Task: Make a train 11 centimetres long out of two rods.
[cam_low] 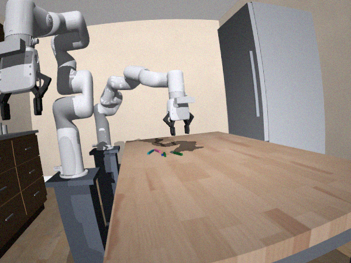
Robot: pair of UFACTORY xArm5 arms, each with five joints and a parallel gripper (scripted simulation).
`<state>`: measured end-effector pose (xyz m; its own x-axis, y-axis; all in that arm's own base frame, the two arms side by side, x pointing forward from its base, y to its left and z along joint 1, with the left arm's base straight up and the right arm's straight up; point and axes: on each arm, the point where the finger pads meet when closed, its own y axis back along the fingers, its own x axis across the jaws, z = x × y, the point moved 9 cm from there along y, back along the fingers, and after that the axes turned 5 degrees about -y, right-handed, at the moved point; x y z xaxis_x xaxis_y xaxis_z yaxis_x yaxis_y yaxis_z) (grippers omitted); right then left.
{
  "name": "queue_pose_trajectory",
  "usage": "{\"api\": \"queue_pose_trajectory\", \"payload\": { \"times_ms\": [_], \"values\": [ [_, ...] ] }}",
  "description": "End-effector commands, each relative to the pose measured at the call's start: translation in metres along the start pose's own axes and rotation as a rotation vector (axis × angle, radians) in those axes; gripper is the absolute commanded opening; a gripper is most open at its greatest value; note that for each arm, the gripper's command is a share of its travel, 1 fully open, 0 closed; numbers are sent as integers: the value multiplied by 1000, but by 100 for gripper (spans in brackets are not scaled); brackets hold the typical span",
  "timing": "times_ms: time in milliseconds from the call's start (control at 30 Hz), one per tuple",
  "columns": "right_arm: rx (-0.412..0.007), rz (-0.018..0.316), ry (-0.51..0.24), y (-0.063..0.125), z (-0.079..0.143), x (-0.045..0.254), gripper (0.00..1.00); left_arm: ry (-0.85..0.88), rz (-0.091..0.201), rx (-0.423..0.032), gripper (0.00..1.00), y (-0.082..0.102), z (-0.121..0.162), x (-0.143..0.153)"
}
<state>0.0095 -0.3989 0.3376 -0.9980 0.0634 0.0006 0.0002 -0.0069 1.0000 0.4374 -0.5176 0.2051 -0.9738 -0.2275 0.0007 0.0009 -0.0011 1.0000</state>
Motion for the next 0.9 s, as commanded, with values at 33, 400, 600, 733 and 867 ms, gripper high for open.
{"api": "queue_pose_trajectory", "payload": {
  "times_ms": [33,400,600,733,867],
  "values": [
    [7,-1,0,2,-1,0,100,0,-4,7,100,4,-1,-1],
    [7,-1,0,2,-1,0,100,0,-4,7,100,4,-1,-1],
    [7,-1,0,2,-1,0,100,0,-4,7,100,6,-1,-1],
    [7,-1,0,2,-1,0,100,0,-4,7,100,17,-1,0],
    [7,-1,0,2,-1,0,100,0,-4,7,100,37,-1,0]
  ]
}}
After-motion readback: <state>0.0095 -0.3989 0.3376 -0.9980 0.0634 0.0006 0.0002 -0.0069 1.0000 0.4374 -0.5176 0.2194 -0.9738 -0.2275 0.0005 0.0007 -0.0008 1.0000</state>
